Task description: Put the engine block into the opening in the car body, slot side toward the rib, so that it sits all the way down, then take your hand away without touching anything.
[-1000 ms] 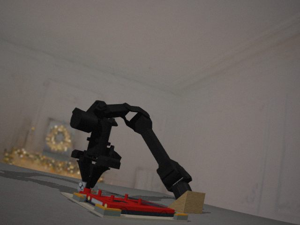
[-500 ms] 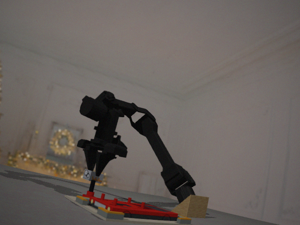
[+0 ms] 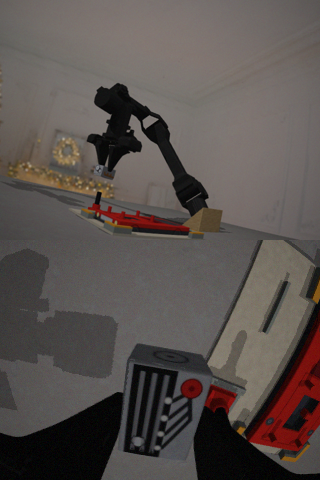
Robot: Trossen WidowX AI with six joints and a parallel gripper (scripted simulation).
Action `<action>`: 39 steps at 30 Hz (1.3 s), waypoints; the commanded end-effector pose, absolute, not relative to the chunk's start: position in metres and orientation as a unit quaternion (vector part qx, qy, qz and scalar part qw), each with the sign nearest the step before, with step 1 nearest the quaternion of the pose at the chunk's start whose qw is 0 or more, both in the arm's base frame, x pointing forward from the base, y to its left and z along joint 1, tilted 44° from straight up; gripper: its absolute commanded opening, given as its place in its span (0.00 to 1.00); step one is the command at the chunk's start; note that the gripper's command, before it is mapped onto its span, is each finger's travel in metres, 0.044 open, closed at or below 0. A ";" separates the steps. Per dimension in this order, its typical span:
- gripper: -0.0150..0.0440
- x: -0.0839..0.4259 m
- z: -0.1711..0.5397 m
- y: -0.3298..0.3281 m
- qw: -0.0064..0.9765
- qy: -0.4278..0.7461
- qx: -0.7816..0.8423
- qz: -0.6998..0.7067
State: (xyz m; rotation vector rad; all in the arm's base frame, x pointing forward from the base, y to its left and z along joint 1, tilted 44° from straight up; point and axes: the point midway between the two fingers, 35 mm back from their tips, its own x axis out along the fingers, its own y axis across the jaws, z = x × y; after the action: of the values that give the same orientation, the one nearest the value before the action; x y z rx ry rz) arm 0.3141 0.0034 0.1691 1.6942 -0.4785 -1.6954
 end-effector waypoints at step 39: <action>0.25 0.327 0.132 0.050 -0.015 -0.470 0.733 -0.492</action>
State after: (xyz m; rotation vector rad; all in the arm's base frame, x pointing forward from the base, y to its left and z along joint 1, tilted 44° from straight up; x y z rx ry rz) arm 0.3256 0.0452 0.1392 2.2840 -1.4022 -1.5832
